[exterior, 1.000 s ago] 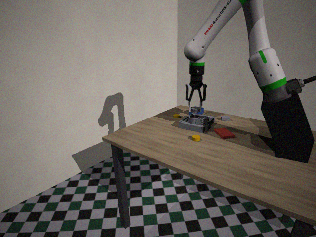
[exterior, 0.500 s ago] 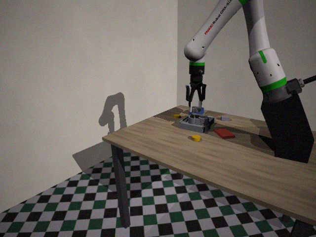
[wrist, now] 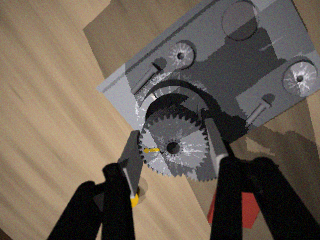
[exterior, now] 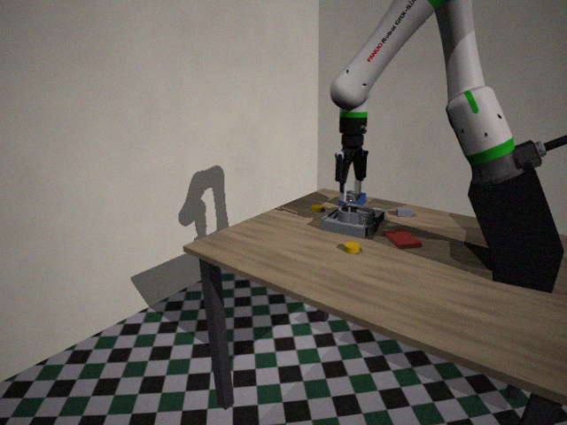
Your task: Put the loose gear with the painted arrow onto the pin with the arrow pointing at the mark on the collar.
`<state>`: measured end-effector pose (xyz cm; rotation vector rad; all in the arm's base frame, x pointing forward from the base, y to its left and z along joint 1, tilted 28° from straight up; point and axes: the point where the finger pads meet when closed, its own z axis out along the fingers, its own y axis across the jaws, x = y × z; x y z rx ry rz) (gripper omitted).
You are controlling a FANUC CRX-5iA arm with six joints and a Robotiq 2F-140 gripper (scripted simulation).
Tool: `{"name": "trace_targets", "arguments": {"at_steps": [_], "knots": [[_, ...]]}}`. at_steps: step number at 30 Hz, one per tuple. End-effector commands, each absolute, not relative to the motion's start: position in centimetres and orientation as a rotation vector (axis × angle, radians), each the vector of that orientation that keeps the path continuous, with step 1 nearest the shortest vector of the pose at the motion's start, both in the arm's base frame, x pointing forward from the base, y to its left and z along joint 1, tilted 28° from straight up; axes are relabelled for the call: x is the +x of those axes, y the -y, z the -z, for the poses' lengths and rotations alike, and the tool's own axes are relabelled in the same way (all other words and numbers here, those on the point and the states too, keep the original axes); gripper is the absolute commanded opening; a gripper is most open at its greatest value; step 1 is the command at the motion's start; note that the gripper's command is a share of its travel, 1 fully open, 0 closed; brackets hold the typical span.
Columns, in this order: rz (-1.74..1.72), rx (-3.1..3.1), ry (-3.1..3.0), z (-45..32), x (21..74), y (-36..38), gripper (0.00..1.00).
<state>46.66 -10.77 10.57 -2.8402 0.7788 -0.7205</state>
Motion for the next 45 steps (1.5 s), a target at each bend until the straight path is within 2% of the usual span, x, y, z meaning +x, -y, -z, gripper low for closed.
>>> {"name": "trace_targets", "arguments": {"at_steps": [1,45], "knots": [[0.727,-2.868,-0.714,-10.59,46.67,10.77,0.0],[0.734,-2.897,-0.639,-10.59,46.67,10.77,0.0]]}}
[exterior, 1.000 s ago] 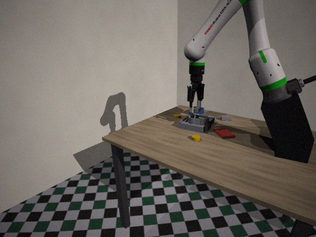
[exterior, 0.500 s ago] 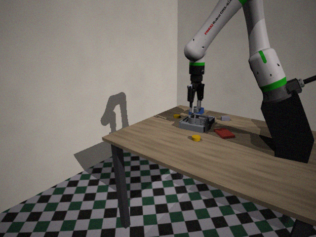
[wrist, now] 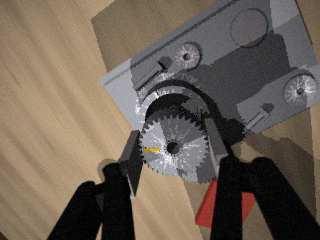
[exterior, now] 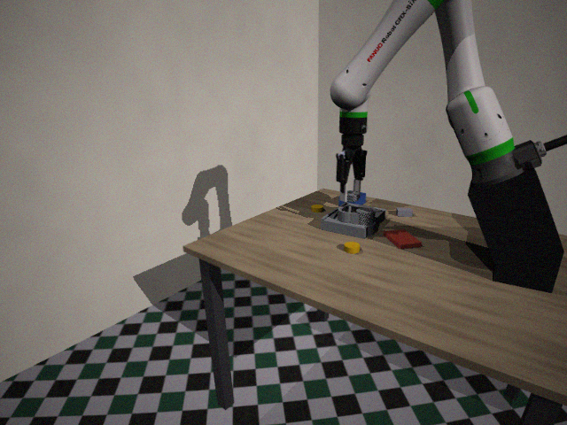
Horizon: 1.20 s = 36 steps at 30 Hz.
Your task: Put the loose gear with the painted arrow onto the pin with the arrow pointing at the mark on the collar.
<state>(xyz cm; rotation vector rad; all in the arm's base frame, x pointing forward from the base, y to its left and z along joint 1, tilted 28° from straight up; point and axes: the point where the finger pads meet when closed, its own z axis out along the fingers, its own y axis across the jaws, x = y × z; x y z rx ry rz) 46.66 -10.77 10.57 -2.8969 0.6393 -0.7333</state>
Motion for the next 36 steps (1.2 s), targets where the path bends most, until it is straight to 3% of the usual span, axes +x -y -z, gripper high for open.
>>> {"name": "trace_targets", "arguments": {"at_steps": [1,36], "knots": [[0.734,-2.897,-0.639,-10.6,46.7,10.8,0.0],[0.734,-2.897,-0.639,-8.6,47.8,10.8,0.0]]}}
